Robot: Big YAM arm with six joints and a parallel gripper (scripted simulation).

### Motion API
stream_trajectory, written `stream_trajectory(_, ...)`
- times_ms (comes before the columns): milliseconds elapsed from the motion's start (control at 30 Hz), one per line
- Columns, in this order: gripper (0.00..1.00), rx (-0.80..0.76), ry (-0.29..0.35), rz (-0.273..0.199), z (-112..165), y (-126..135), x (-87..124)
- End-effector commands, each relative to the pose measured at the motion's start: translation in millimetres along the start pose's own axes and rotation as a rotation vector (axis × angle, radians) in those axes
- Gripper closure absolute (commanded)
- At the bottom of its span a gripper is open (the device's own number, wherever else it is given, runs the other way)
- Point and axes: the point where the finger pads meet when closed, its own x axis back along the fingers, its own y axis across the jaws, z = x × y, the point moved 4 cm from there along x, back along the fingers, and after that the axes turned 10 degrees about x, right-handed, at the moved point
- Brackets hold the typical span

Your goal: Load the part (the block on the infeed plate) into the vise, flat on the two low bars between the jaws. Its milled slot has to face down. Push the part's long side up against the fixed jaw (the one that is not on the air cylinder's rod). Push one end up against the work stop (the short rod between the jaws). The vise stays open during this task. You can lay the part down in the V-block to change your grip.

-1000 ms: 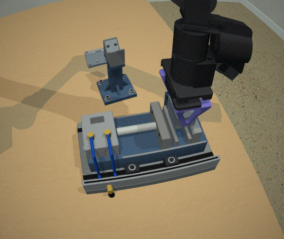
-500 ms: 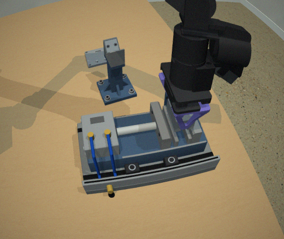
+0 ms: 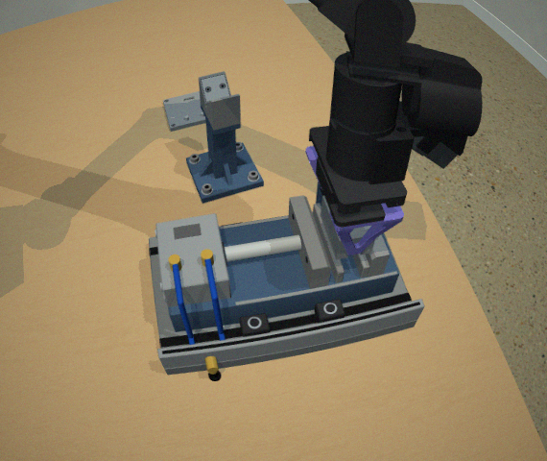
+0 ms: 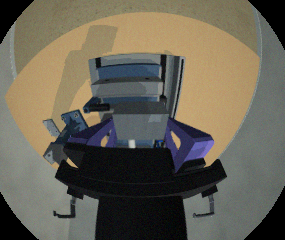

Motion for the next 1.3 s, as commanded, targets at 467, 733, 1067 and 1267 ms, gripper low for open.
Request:
stream_trajectory(467, 1.0, 0.011, -0.012, -0.001, -7.9, 4.5, -8.4)
stream_trajectory(733, 1.0, 0.012, -0.017, 0.001, -8.5, 4.9, -6.3)
stream_trajectory(1067, 1.0, 0.012, -0.017, 0.001, -8.5, 4.9, -6.3)
stream_trajectory(1267, 1.0, 0.012, -0.017, 0.001, -8.5, 4.9, -6.3)
